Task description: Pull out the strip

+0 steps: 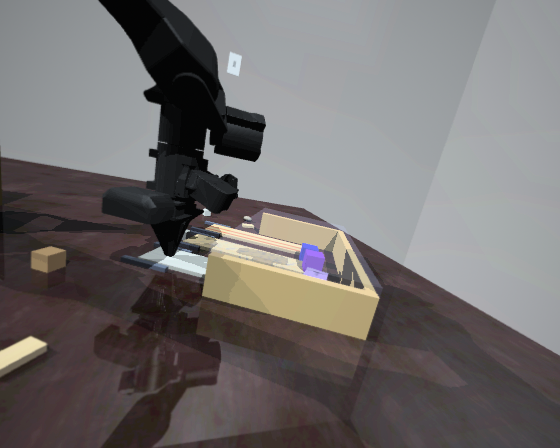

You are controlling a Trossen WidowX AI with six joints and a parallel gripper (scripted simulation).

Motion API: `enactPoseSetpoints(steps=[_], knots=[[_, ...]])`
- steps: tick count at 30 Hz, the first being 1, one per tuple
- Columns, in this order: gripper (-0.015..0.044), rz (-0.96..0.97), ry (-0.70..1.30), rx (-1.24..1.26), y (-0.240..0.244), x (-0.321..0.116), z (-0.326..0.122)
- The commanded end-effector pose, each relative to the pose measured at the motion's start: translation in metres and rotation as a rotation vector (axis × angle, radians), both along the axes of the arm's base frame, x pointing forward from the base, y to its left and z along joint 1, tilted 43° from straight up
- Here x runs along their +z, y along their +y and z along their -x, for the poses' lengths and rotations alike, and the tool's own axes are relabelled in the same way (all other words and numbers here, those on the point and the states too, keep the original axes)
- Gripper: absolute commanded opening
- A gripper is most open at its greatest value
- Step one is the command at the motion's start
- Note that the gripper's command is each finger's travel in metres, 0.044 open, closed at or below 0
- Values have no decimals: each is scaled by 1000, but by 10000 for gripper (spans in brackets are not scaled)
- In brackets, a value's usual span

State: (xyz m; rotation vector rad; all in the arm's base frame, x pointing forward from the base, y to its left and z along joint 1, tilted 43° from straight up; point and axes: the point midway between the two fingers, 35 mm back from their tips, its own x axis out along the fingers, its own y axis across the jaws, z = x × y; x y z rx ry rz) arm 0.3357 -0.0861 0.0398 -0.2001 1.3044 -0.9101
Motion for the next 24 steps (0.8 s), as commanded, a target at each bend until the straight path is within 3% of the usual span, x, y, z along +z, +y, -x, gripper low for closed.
enactPoseSetpoints(steps=[1,24], knots=[[0,3,8,-2,-3,-2,1],[0,3,9,-2,4,-9,16]])
